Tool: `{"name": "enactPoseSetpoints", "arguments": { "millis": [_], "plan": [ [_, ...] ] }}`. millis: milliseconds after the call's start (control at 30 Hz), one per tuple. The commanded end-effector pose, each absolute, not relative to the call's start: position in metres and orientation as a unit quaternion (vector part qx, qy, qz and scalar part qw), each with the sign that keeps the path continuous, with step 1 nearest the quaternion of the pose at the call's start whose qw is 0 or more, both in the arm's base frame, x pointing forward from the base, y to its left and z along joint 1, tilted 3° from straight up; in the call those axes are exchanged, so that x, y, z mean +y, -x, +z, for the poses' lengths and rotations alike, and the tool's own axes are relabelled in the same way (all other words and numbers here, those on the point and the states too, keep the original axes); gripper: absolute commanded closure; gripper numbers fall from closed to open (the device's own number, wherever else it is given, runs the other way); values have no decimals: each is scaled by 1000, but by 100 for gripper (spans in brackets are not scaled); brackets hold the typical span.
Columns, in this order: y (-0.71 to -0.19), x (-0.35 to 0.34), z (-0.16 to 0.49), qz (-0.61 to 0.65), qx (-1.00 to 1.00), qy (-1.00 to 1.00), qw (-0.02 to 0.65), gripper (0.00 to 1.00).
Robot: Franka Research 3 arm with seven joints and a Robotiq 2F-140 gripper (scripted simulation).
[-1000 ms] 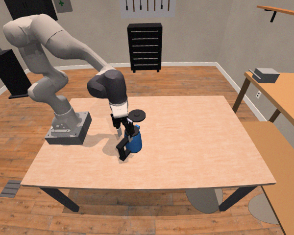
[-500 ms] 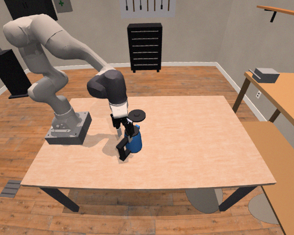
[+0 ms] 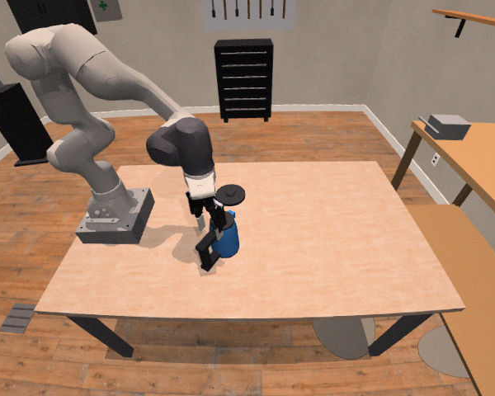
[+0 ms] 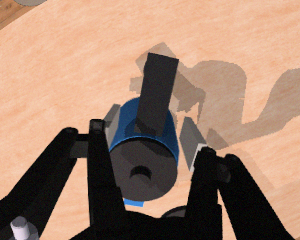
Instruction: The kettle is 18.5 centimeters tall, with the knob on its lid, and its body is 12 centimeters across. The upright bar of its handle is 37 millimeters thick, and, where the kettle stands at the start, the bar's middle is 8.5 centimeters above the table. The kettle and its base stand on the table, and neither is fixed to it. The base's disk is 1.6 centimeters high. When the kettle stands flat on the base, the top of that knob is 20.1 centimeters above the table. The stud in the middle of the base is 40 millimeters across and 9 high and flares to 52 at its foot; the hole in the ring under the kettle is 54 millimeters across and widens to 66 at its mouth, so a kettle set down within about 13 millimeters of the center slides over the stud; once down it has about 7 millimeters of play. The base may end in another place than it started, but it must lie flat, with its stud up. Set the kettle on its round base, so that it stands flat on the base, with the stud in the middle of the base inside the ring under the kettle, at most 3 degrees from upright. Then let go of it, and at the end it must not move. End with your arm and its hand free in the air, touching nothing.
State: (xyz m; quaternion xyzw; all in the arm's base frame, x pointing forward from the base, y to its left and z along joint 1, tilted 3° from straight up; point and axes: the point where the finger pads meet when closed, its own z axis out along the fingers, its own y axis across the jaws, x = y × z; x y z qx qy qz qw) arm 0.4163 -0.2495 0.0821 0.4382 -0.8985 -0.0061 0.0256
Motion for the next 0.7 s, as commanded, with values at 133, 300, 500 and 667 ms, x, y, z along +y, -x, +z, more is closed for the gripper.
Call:
{"name": "enactPoseSetpoints", "arguments": {
  "millis": [133,300,500,667],
  "plan": [
    [-415,-251,81,-5,-899,-437,26,53],
    [-415,-251,81,-5,-899,-437,26,53],
    [-415,-251,81,-5,-899,-437,26,53],
    [-415,-251,76,-5,-899,-437,26,53]
  ]
}}
